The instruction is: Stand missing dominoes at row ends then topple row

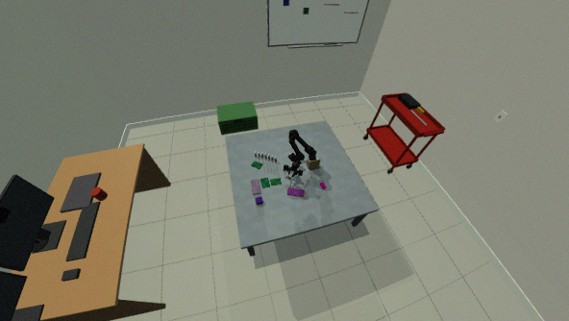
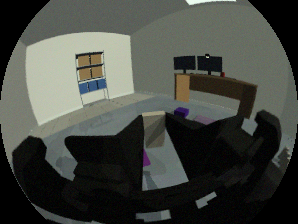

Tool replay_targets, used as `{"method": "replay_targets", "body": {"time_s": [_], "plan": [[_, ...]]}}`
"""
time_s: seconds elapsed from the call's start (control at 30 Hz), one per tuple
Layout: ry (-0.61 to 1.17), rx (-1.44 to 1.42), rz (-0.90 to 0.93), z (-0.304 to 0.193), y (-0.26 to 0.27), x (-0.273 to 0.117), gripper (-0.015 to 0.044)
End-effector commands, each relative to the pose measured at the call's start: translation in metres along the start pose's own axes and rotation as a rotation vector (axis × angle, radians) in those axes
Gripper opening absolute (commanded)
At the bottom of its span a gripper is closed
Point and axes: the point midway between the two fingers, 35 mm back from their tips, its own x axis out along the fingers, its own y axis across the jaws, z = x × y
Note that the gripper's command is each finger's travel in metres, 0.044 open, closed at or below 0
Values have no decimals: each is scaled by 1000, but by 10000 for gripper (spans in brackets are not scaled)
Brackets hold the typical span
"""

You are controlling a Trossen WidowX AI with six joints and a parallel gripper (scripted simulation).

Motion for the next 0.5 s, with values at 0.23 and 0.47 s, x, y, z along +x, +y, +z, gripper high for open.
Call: {"method": "replay_targets", "body": {"time_s": [0.23, 0.47], "plan": [[-3, -16, 8, -33, -4, 5, 107], [-10, -21, 10, -55, -5, 6, 107]]}}
